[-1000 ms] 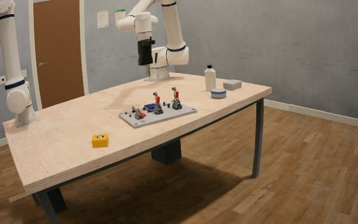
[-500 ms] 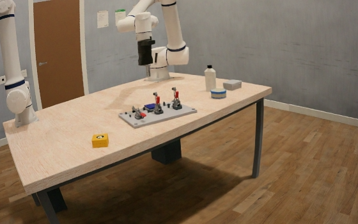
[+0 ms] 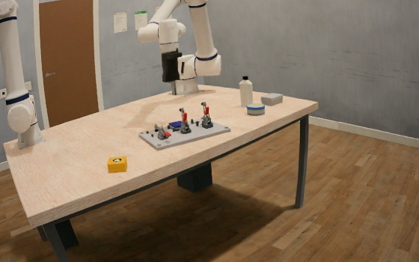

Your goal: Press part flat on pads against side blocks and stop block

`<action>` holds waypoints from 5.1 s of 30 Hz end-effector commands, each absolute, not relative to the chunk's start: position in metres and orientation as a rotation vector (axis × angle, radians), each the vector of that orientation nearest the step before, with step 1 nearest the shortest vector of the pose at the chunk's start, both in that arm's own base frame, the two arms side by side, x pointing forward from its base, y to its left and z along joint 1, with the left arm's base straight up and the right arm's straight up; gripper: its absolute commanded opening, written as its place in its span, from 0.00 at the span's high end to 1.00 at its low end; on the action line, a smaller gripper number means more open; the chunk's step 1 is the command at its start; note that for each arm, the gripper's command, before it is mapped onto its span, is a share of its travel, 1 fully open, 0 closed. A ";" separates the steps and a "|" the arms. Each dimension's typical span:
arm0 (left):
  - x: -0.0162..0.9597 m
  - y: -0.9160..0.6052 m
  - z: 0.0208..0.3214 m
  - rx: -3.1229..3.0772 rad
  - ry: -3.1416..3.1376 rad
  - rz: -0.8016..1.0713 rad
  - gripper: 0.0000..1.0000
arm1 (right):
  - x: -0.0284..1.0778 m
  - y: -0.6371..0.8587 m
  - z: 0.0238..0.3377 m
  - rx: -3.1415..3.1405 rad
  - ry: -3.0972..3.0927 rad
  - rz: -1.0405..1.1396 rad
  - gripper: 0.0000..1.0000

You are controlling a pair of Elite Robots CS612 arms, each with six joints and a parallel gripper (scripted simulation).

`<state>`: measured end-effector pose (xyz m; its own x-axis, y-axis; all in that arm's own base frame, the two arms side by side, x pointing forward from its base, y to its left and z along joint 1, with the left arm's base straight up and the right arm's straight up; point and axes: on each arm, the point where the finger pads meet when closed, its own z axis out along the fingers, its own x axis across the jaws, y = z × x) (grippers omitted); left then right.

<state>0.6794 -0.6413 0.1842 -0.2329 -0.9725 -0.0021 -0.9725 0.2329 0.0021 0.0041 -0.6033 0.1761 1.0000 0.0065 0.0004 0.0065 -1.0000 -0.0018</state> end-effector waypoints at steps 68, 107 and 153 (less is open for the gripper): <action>0.603 -0.617 0.081 -1.946 2.467 0.000 1.00 | 0.004 -0.604 0.177 -3.141 -0.010 0.000 0.00; 0.602 -0.617 0.045 -1.946 2.467 0.000 1.00 | 0.004 -0.604 0.177 -3.141 -0.010 0.000 0.00; 0.603 -0.618 0.044 -1.945 2.467 0.000 1.00 | 0.004 -0.604 0.177 -3.141 -0.010 0.000 0.00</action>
<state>0.6020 -0.6167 0.0436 -0.2331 -0.9724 -0.0014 -0.9724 0.2331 0.0016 0.0041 -0.6033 0.1761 1.0000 0.0065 0.0004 0.0065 -1.0000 -0.0018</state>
